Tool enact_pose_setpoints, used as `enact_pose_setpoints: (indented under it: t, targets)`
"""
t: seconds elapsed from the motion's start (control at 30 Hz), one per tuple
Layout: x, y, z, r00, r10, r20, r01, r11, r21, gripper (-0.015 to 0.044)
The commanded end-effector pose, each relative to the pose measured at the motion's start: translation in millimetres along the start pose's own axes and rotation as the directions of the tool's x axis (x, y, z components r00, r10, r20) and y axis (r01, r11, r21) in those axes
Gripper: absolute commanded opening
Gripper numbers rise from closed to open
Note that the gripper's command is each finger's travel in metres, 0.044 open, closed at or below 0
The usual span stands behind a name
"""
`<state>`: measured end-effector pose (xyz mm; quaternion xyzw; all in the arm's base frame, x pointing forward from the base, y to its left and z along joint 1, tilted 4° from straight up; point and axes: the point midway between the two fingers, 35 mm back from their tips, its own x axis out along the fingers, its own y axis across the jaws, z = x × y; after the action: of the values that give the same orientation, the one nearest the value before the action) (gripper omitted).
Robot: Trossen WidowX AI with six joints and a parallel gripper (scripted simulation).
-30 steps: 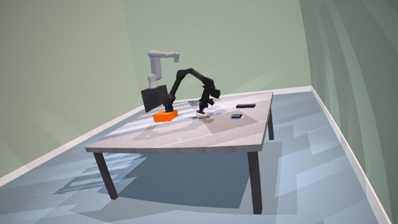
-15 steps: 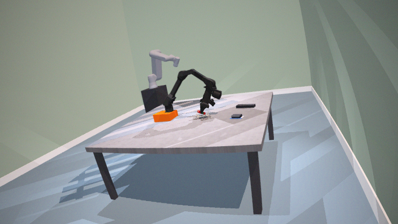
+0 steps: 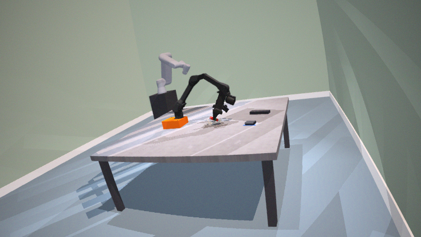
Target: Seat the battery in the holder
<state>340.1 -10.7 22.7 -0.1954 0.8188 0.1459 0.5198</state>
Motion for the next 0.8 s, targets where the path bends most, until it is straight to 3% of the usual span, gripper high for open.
enact_pose_setpoints:
  t: [0.0,0.77]
  targets:
    - [0.0,0.2,4.3,1.0,0.001,0.001,-0.001,1.0,0.003,0.0062]
    - [-1.4,-0.3,10.1,0.999,0.007,0.044,-0.007,1.0,0.005,0.0062]
